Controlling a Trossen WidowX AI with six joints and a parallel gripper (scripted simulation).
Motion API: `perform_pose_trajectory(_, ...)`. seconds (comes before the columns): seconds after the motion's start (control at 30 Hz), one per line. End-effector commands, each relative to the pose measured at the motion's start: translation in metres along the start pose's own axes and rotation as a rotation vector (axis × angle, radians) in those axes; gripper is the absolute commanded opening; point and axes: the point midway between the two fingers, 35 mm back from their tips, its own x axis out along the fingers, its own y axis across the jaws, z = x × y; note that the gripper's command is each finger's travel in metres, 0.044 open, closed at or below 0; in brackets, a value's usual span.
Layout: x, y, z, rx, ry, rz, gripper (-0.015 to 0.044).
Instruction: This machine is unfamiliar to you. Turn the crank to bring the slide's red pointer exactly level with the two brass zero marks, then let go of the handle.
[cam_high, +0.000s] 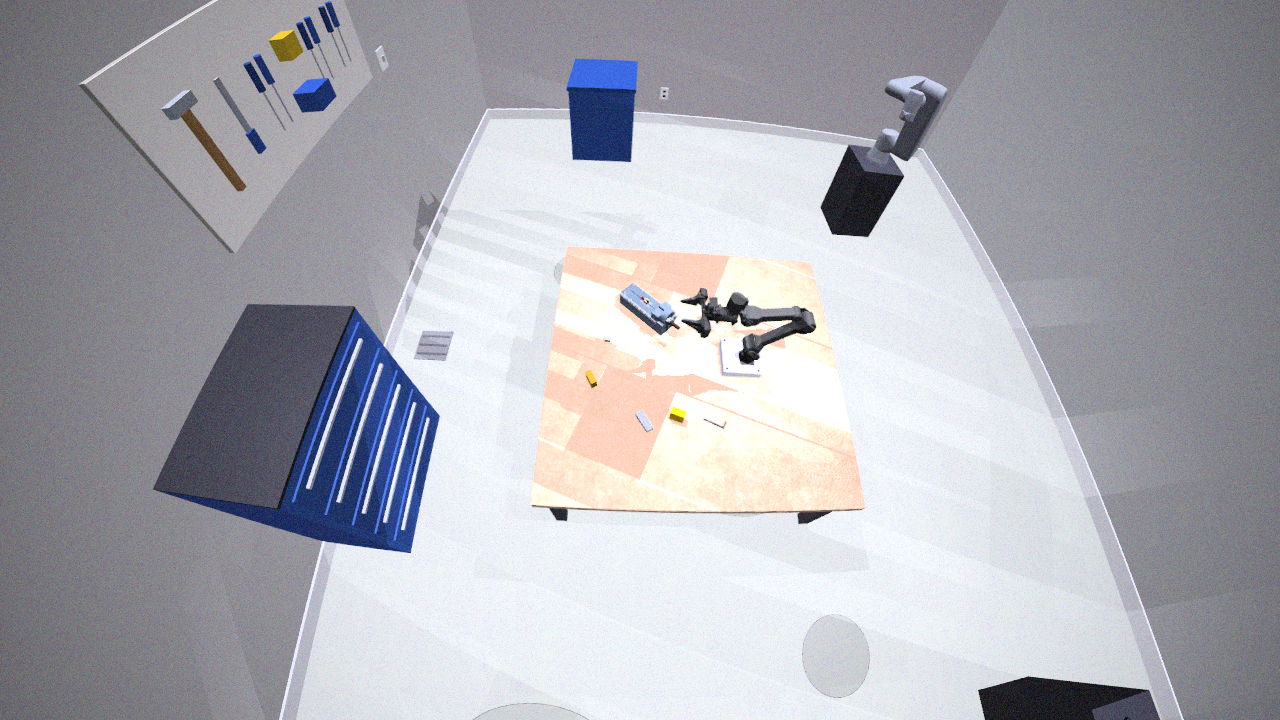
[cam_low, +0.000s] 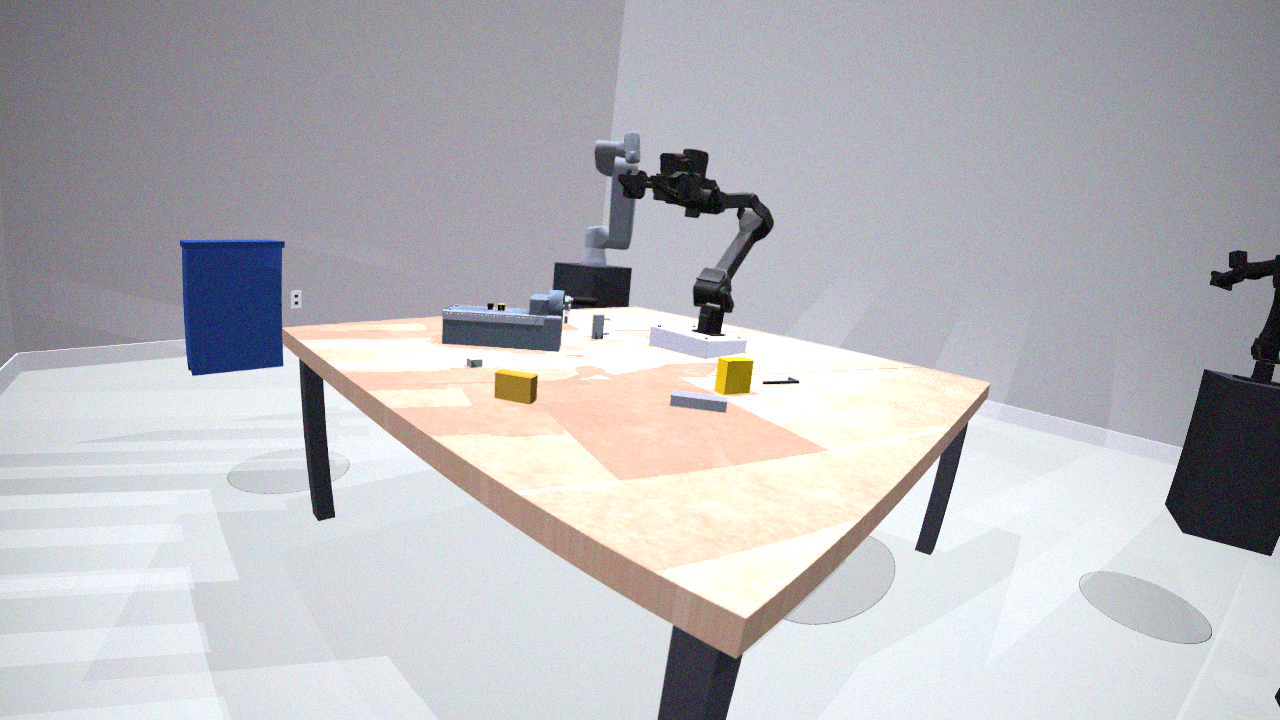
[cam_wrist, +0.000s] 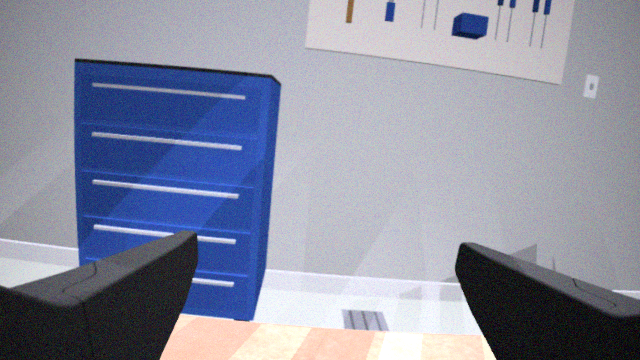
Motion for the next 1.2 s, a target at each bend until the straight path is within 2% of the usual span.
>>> perform_pose_trajectory(0.0,0.0,0.0,0.0,0.0,0.002,-0.001,0.0426)
perform_pose_trajectory(0.17,0.013,-0.013,-0.006,-0.007,0.061,-0.038,0.044)
perform_pose_trajectory(0.67,0.063,-0.09,-0.052,0.05,0.411,-0.212,0.044)
perform_pose_trajectory(1.17,0.075,-0.178,-0.113,0.207,0.753,-0.381,0.044)
